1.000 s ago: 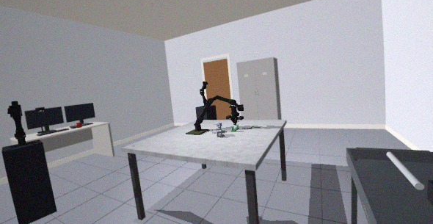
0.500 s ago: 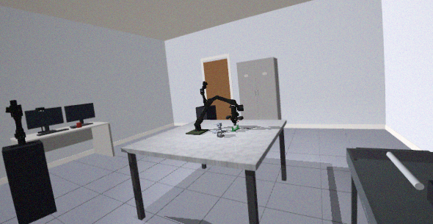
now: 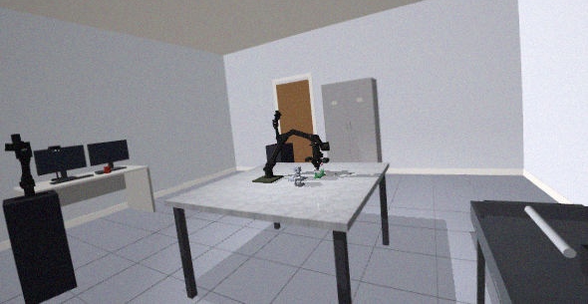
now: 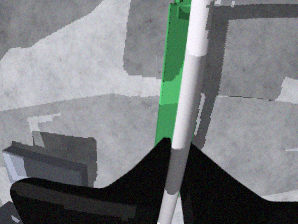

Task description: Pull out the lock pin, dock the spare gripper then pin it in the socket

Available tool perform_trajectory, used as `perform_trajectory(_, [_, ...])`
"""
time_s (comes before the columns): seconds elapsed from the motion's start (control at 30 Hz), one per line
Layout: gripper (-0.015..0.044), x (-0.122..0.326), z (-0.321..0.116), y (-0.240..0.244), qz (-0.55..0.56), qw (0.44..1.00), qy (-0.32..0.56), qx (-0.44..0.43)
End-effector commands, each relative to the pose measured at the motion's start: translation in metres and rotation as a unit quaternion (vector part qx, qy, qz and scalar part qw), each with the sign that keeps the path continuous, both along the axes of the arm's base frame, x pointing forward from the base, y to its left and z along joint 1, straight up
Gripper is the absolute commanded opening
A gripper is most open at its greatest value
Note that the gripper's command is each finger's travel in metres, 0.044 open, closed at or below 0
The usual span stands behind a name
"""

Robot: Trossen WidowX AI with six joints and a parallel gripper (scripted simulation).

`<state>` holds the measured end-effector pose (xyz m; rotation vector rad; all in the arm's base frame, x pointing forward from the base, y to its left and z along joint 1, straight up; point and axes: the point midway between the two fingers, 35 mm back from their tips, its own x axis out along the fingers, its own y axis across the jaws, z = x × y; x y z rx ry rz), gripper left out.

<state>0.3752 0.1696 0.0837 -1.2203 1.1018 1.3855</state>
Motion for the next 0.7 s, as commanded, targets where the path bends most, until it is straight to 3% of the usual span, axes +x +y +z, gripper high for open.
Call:
perform_trajectory(0.0, [0.0,0.0,0.001,-0.001,0.005,1.0,-0.004,-0.001])
perform_trajectory(0.67, [0.0,0.001,-0.03,0.0,0.004,1.0,-0.009,0.004])
